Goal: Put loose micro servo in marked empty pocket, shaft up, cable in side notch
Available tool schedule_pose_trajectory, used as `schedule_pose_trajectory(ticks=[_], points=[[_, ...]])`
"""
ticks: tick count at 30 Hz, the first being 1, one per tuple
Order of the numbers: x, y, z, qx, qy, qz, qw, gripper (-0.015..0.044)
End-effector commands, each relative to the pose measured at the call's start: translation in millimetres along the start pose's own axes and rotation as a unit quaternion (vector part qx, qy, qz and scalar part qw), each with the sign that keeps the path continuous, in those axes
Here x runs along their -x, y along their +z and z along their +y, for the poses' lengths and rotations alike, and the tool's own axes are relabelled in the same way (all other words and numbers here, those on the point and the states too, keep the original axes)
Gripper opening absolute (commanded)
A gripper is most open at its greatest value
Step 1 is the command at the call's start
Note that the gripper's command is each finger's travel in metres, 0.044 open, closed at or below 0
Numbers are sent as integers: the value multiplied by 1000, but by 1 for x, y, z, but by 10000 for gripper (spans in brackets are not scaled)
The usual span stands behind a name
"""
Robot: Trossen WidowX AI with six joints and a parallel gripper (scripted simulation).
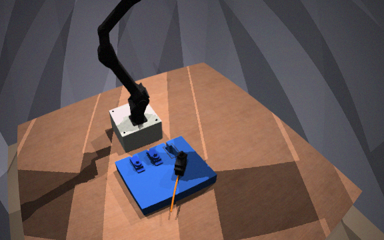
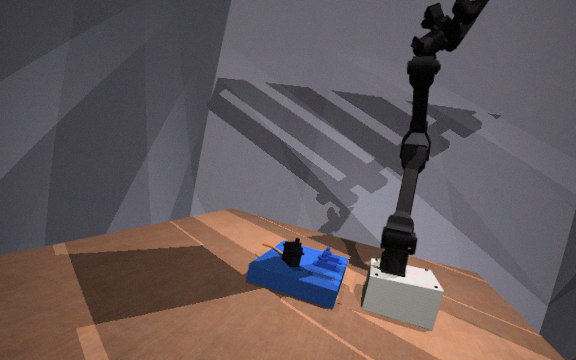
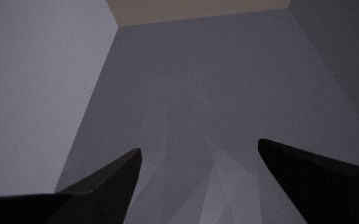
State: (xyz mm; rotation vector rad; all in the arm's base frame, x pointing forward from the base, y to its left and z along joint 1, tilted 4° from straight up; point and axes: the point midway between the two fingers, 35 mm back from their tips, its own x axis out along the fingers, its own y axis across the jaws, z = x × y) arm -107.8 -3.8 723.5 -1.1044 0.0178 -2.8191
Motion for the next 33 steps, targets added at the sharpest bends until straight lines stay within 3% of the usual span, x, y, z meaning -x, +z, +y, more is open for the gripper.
schedule_pose_trajectory(ticks=[1,18,33], points=[[4,6,-18,23,-28,-20,999,440],[40,35,-100,144,-175,-74,971,440],[99,64,-165,250,-324,-99,907,440]])
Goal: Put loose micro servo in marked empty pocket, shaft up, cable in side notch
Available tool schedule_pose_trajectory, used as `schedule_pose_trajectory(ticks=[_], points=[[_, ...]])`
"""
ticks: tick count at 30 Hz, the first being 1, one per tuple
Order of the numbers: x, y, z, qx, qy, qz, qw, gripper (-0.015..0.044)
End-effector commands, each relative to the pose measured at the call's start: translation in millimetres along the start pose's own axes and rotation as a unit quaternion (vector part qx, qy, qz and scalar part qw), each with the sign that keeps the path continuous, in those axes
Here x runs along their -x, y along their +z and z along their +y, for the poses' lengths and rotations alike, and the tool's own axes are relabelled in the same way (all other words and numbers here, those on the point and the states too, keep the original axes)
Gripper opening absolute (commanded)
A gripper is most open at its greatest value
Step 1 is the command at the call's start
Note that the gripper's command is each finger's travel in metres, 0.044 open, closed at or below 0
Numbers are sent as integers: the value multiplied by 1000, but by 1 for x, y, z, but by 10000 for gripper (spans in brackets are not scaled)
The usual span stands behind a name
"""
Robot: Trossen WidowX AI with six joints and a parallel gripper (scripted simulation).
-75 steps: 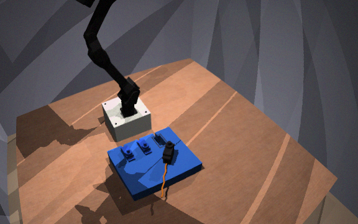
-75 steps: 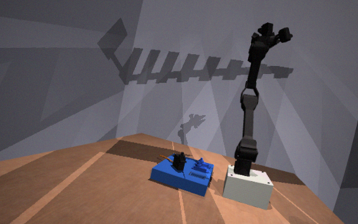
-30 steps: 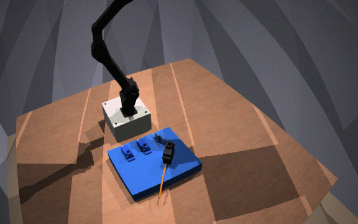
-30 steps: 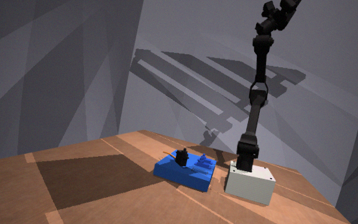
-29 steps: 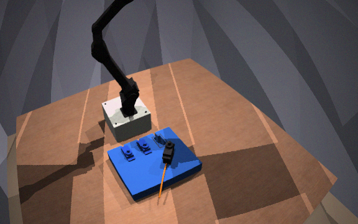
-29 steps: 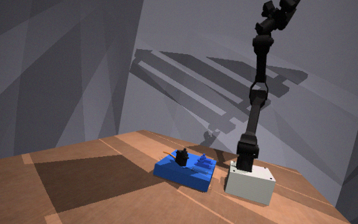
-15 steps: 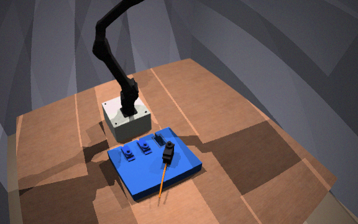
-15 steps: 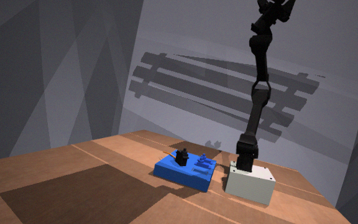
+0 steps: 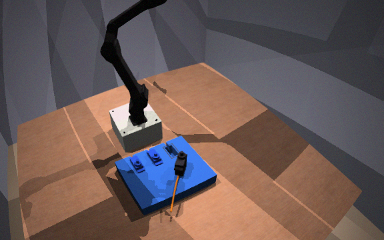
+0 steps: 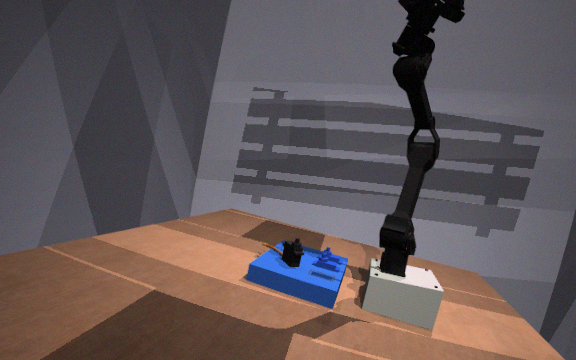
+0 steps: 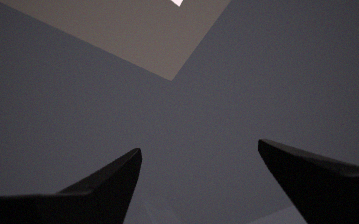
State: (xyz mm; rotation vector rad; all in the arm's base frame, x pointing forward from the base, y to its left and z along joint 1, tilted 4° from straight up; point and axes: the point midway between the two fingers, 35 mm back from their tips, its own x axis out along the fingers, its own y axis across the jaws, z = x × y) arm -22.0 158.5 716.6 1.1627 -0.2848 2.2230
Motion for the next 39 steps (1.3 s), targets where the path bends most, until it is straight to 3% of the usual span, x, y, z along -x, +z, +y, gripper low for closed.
schedule_pose_trajectory(ticks=[1,18,39], points=[[5,-1,-27,34,-44,-4,998,440],[49,1,-135,197,-231,24,953,440],[160,7,-254,370,-444,160,800,440]])
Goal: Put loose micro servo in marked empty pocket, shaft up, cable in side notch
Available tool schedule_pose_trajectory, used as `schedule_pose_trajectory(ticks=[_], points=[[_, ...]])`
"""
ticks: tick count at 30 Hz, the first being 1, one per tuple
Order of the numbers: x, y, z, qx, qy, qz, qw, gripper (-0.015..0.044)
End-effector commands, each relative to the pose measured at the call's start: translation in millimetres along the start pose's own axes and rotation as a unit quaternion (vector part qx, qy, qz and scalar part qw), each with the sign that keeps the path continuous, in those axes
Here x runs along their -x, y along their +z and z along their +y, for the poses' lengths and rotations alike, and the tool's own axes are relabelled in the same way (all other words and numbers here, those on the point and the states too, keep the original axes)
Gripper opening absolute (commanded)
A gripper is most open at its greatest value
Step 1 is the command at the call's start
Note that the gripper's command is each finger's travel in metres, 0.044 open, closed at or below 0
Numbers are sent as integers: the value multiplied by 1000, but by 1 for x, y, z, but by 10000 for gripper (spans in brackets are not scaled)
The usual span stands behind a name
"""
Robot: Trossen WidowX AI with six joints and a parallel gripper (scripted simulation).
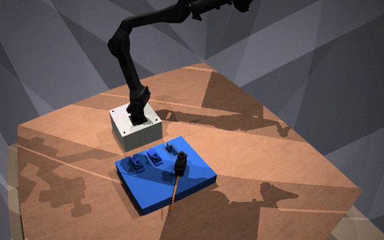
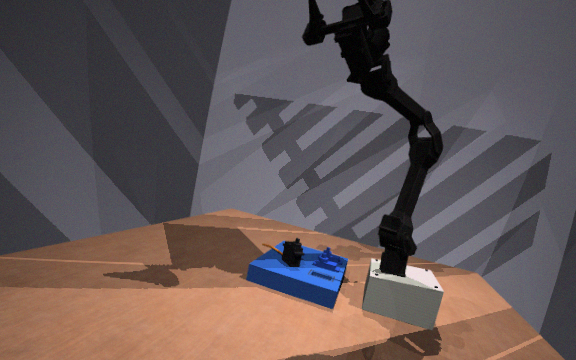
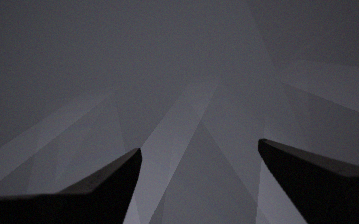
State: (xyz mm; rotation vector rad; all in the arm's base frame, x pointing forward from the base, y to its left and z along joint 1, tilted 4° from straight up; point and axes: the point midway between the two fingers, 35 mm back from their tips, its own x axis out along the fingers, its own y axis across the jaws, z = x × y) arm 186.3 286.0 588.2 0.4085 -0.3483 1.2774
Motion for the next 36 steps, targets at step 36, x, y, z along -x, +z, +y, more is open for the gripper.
schedule_pose_trajectory(ticks=[36], points=[[98,-186,-188,352,-146,418,825,440]])
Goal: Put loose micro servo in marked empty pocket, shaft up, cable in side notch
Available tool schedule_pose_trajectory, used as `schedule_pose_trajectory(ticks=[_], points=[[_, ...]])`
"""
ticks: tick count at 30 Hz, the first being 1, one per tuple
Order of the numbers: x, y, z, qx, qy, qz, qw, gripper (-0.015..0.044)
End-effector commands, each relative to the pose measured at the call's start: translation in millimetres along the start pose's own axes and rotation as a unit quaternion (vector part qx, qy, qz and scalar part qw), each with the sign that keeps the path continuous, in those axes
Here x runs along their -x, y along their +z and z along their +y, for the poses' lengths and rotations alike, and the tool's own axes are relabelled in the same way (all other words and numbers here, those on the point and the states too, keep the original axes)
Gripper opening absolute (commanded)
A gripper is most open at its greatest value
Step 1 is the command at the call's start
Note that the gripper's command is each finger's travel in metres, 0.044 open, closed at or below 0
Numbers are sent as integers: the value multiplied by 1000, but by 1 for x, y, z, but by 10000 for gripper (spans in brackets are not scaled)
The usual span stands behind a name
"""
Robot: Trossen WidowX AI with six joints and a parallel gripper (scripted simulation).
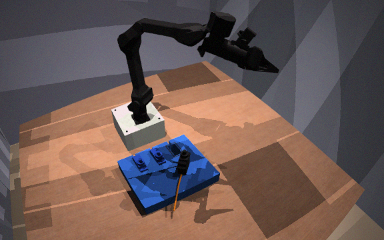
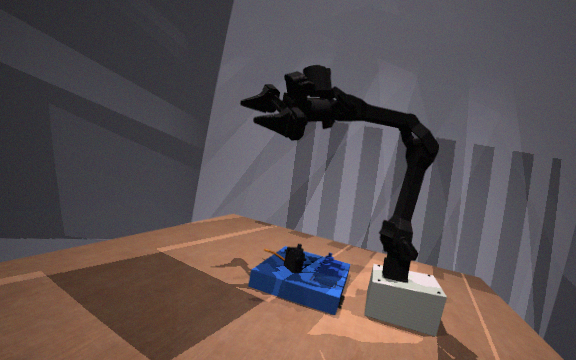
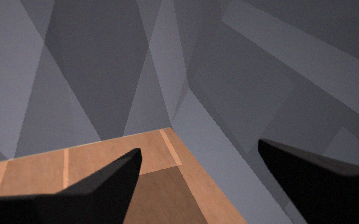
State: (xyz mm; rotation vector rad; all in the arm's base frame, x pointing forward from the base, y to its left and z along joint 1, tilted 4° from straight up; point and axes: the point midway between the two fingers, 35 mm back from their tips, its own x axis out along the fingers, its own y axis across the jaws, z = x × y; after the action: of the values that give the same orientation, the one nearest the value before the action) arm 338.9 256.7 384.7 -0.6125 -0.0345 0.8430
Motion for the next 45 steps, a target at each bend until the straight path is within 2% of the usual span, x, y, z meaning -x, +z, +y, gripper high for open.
schedule_pose_trajectory(ticks=[1,12,25,35,45], points=[[-6,-34,2,45,10,55,997,440],[-3,-119,8,168,68,184,966,440],[24,-209,22,289,193,296,890,440],[59,-267,39,357,319,339,810,440],[103,-309,58,398,450,337,725,440]])
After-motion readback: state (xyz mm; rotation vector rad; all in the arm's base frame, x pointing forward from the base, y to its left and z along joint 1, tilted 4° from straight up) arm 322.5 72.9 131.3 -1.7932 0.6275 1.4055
